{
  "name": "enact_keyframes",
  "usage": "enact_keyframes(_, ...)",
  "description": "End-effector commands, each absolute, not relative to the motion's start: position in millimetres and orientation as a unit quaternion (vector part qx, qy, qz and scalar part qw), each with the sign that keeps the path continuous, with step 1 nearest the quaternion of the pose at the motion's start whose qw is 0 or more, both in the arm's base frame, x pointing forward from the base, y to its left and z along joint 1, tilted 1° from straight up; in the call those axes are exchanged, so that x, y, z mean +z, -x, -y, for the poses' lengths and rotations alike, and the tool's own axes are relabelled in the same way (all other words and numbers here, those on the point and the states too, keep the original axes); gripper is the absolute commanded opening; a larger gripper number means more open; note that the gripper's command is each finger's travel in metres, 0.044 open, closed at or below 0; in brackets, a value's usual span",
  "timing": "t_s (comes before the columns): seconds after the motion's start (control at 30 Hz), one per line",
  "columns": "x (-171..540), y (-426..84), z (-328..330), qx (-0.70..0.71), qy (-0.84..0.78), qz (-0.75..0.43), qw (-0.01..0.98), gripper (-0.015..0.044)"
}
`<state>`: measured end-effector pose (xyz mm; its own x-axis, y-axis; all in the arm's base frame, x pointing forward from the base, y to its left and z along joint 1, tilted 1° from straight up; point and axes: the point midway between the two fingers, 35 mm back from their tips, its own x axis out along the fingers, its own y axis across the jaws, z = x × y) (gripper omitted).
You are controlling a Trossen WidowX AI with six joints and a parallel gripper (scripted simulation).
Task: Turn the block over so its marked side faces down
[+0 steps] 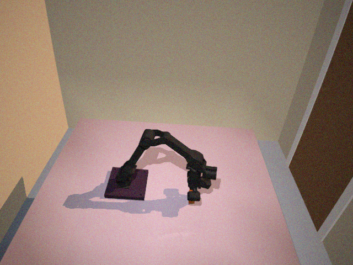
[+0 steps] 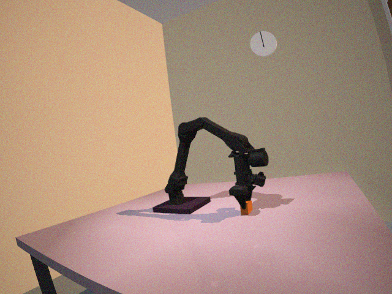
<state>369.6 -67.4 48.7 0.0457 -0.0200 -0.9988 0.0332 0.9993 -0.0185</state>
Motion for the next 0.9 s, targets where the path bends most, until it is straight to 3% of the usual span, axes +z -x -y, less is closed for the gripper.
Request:
enact_keyframes(0.0,48.1,-369.6,68.0,-0.019,-0.003,-0.691,0.723,0.0156)
enact_keyframes(0.07,48.1,-369.6,68.0,-0.019,-0.003,-0.691,0.723,0.0142)
enact_keyframes(0.27,74.3,-368.6,67.4,-0.019,-0.003,-0.691,0.723,0.0000)
enact_keyframes(0.87,70.0,-371.6,68.4,-0.020,-0.006,-0.620,0.784,0.0000)
